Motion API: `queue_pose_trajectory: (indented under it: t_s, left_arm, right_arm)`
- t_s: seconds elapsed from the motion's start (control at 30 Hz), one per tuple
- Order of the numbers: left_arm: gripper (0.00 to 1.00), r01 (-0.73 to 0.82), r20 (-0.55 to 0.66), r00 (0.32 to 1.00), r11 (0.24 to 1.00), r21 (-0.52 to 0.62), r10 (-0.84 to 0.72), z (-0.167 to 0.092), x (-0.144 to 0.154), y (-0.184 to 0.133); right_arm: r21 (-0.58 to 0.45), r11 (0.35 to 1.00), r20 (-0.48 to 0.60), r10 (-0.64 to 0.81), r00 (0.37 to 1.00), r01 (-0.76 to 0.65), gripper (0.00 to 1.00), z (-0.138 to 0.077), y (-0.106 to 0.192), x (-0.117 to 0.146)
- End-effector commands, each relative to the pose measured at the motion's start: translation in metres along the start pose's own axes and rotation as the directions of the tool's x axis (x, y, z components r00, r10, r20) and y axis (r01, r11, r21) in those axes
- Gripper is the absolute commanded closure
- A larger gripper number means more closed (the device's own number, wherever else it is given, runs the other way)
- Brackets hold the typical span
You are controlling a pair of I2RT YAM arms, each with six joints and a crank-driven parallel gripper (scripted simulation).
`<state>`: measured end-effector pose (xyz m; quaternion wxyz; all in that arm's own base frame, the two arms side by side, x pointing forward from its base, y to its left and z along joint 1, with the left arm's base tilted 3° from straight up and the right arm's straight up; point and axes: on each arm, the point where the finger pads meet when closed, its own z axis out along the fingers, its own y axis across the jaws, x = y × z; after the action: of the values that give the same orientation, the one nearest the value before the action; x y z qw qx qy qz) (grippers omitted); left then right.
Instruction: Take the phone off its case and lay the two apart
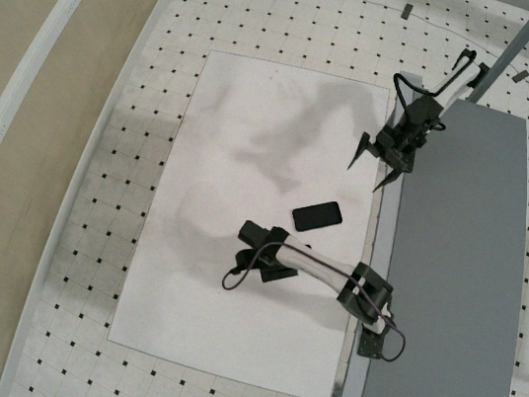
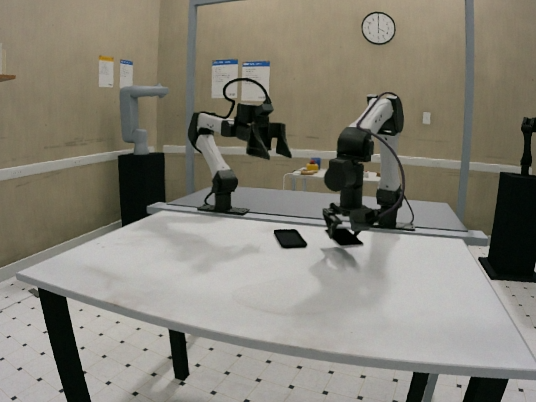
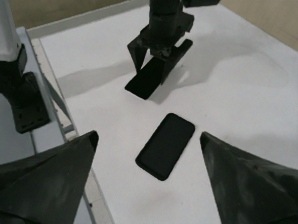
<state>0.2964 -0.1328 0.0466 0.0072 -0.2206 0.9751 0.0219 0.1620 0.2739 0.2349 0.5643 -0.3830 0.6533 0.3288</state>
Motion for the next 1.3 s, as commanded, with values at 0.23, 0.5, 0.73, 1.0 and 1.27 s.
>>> queue_pose_trajectory:
  t_s: [0.23, 0.5, 0.73, 1.0, 1.27]
  left_arm:
    - [0.27, -0.013, 0.005, 1.0, 0.999, 0.03, 0.013, 0.023, -0.002, -0.01]
    - [0.27, -0.011, 0.029, 1.0, 0.998, 0.054, 0.01, 0.02, -0.004, -0.016]
    - [0.27, -0.014, 0.018, 1.0, 0.999, 0.042, 0.013, 0.034, -0.002, -0.006]
    - [0.05, -0.011, 0.045, 0.999, 0.999, 0.045, 0.009, 0.016, -0.006, -0.006]
    - [0.05, -0.007, 0.044, 0.999, 0.999, 0.047, 0.005, -0.033, -0.003, -0.006]
  right_arm:
    - [0.002, 1.0, 0.068, 0.001, 0.998, -0.001, 0.0, 0.003, 0.001, -0.027]
    - [0.002, 1.0, 0.063, 0.001, 0.998, -0.002, 0.0, 0.003, 0.001, -0.026]
    - [0.001, 1.0, 0.064, 0.001, 0.998, -0.001, 0.0, 0.003, 0.001, -0.026]
    - [0.001, 1.0, 0.064, 0.001, 0.998, -0.001, 0.0, 0.003, 0.001, -0.026]
    - [0.001, 1.0, 0.064, 0.001, 0.998, -0.001, 0.0, 0.003, 0.001, -0.027]
